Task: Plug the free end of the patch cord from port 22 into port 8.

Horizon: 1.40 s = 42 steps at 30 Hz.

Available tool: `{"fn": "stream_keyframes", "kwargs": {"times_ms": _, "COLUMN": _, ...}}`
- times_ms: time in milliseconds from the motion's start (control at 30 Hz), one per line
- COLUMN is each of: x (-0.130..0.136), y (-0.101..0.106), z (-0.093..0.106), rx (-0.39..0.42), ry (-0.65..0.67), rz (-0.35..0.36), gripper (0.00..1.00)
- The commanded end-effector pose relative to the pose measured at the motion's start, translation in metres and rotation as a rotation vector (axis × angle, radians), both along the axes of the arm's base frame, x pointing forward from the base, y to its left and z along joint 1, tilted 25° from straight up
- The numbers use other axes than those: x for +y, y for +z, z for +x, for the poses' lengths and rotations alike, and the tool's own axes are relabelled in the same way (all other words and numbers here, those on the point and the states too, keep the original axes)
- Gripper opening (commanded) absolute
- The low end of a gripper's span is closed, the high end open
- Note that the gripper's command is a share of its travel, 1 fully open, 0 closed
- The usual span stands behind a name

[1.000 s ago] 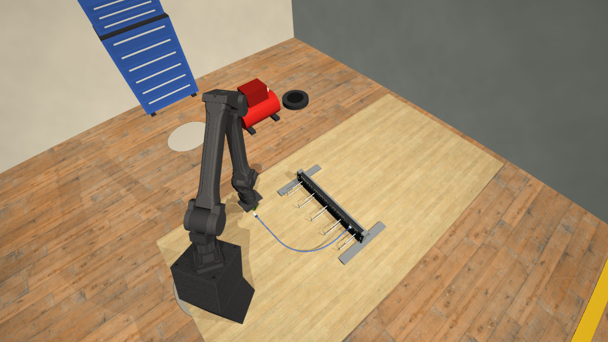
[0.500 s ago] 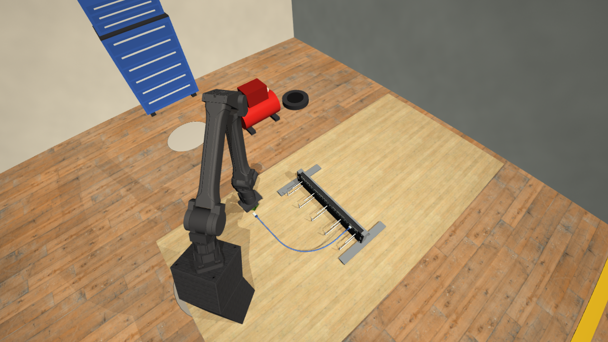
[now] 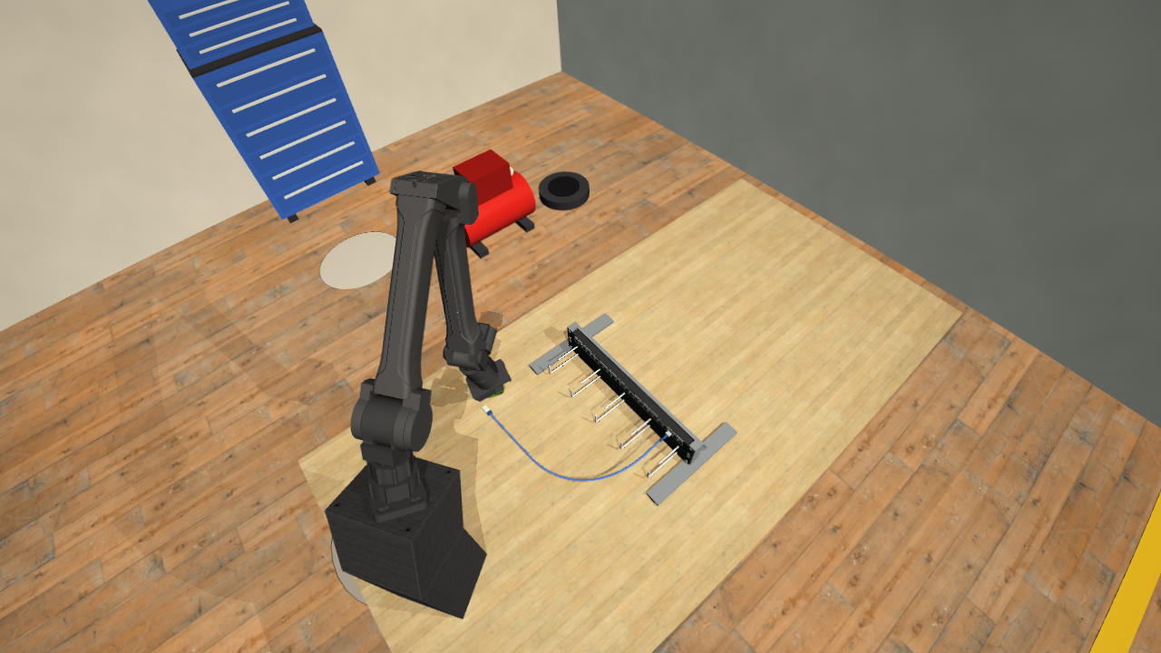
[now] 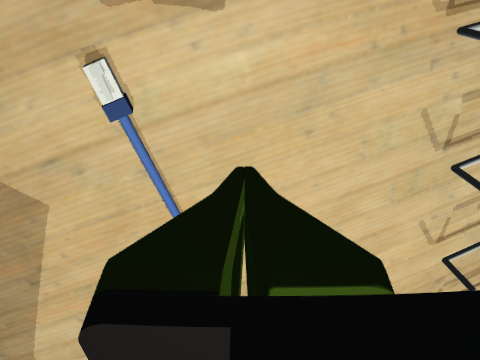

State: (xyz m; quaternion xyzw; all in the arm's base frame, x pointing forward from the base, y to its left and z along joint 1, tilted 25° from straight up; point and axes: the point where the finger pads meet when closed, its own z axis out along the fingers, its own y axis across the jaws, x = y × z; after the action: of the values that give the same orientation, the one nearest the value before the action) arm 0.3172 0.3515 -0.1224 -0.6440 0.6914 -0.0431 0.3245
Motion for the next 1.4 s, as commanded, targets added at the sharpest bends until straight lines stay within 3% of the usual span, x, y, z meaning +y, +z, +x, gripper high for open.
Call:
{"fn": "stream_keyframes", "kwargs": {"times_ms": 0, "x": -0.006, "y": 0.004, "z": 0.006, "rx": 0.012, "ry": -0.132, "rz": 0.105, "gripper": 0.0}}
{"fn": "stream_keyframes", "kwargs": {"times_ms": 267, "x": -0.014, "y": 0.025, "z": 0.025, "rx": -0.032, "ry": -0.324, "rz": 0.293, "gripper": 0.0}}
{"fn": "stream_keyframes", "kwargs": {"times_ms": 333, "x": -0.014, "y": 0.025, "z": 0.025, "rx": -0.032, "ry": -0.324, "rz": 0.293, "gripper": 0.0}}
{"fn": "stream_keyframes", "kwargs": {"times_ms": 367, "x": -0.017, "y": 0.031, "z": 0.03, "rx": -0.043, "ry": -0.381, "rz": 0.354, "gripper": 0.0}}
{"fn": "stream_keyframes", "kwargs": {"times_ms": 833, "x": -0.042, "y": 0.073, "z": 0.053, "rx": -0.091, "ry": -0.676, "rz": 0.734, "gripper": 0.0}}
{"fn": "stream_keyframes", "kwargs": {"times_ms": 900, "x": -0.042, "y": 0.073, "z": 0.053, "rx": -0.091, "ry": -0.676, "rz": 0.734, "gripper": 0.0}}
{"fn": "stream_keyframes", "kwargs": {"times_ms": 933, "x": -0.046, "y": 0.081, "z": 0.056, "rx": -0.095, "ry": -0.721, "rz": 0.806, "gripper": 0.0}}
{"fn": "stream_keyframes", "kwargs": {"times_ms": 1267, "x": -0.071, "y": 0.115, "z": 0.064, "rx": -0.106, "ry": -0.89, "rz": 1.112, "gripper": 0.0}}
{"fn": "stream_keyframes", "kwargs": {"times_ms": 1367, "x": -0.075, "y": 0.119, "z": 0.064, "rx": -0.104, "ry": -0.91, "rz": 1.156, "gripper": 0.0}}
